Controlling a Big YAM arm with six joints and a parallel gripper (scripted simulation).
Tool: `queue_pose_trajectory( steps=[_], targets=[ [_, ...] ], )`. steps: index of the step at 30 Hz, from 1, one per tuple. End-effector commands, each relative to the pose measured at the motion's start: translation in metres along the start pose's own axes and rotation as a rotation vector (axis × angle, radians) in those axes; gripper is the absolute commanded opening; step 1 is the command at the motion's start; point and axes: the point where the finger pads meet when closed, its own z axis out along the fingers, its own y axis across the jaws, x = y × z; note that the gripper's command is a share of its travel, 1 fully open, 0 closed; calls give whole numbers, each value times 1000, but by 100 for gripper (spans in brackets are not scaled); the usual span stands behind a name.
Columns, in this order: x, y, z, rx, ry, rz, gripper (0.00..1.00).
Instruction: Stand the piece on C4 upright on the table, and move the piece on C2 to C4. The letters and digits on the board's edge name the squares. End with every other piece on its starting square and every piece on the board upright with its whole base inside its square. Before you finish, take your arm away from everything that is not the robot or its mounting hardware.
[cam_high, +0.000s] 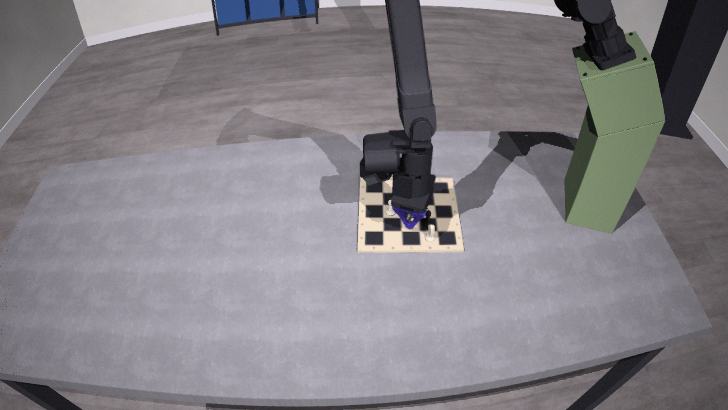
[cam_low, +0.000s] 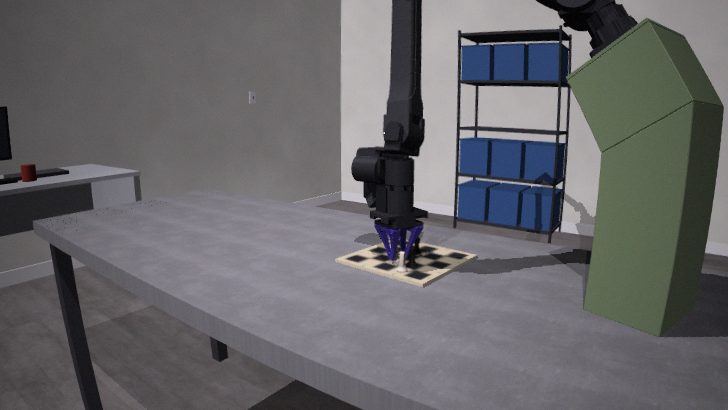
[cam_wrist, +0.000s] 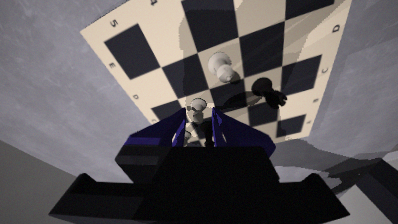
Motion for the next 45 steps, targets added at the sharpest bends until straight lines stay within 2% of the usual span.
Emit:
queue_pose_trajectory(
  steps=[1,27,28,45],
  targets=[
    [-12,-4,-2,-5,-21,8,33],
    [-12,-4,-2,-5,-21,8,33],
    [-12,-4,-2,-5,-21,8,0],
    [-12,-4,-2,-5,-21,8,0]
  ],
)
